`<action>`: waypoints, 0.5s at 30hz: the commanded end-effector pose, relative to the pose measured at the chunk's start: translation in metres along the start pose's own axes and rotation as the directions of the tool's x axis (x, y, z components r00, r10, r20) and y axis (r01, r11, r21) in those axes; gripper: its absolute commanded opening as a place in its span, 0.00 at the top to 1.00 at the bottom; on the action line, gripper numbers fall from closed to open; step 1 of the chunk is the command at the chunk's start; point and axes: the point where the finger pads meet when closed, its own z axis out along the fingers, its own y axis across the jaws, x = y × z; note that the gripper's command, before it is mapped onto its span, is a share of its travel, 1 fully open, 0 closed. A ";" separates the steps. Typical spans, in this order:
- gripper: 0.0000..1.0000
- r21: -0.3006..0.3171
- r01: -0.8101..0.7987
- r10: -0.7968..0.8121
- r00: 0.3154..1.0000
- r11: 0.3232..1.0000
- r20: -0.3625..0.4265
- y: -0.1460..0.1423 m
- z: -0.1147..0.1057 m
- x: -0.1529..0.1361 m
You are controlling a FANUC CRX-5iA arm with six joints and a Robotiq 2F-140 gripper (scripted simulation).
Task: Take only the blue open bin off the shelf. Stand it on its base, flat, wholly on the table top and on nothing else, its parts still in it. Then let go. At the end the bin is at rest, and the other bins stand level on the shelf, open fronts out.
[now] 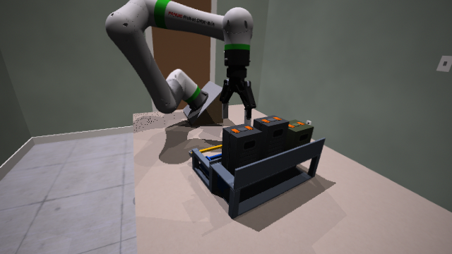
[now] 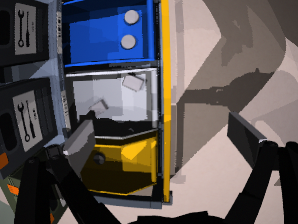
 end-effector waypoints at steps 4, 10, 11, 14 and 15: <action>0.00 -0.101 -0.028 0.031 0.999 0.994 0.020 0.000 -0.003 0.001; 0.00 -0.101 -0.028 0.031 0.999 0.994 0.020 0.000 -0.003 0.001; 0.00 -0.101 -0.028 0.031 0.999 0.994 0.020 0.000 -0.003 0.001; 0.00 -0.101 -0.028 0.031 0.999 0.994 0.020 0.000 -0.004 0.001; 0.00 -0.101 -0.028 0.031 0.999 0.994 0.020 0.000 -0.005 0.001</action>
